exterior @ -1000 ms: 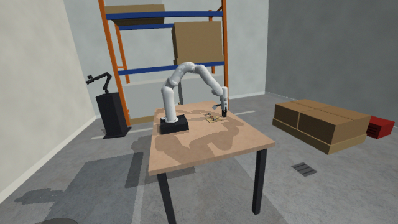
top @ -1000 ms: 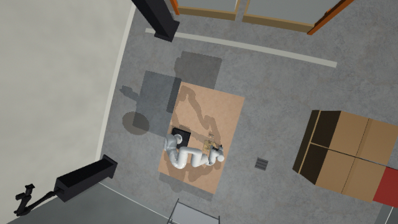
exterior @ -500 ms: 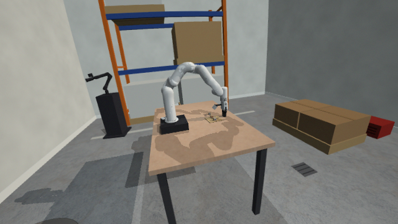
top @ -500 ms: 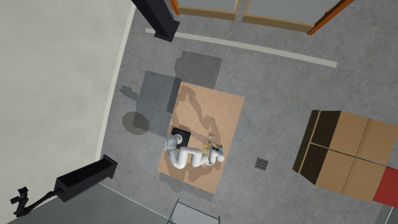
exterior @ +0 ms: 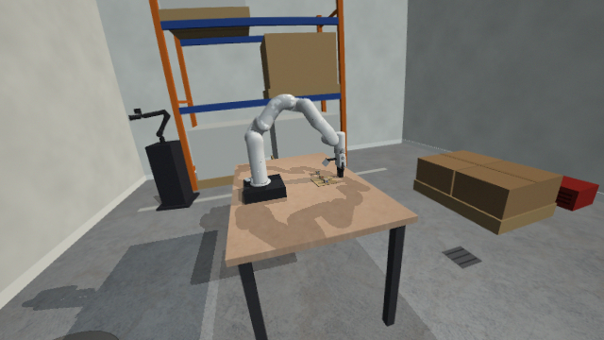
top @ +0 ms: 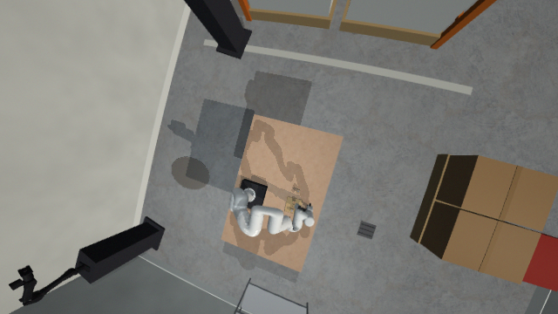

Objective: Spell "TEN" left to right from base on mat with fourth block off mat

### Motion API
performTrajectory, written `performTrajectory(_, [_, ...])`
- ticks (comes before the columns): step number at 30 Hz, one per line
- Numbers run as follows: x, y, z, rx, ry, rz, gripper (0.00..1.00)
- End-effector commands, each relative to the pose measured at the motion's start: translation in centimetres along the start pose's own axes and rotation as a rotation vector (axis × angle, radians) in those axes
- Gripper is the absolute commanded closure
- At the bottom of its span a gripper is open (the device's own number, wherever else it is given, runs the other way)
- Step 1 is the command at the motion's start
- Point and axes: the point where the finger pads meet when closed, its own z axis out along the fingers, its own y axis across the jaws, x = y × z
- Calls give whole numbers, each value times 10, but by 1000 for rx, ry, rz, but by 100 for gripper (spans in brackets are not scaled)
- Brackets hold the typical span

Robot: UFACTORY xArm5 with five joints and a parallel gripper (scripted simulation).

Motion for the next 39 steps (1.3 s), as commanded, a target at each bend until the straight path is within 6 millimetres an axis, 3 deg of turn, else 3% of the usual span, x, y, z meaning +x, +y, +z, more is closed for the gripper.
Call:
performTrajectory(1, [-2,0,-2,-1,-4,0,79])
performTrajectory(19, [-2,0,-11,-1,-4,0,79])
performTrajectory(31, [-1,0,-91,-1,-4,0,79])
performTrajectory(39, [-1,0,-101,-1,-4,0,79])
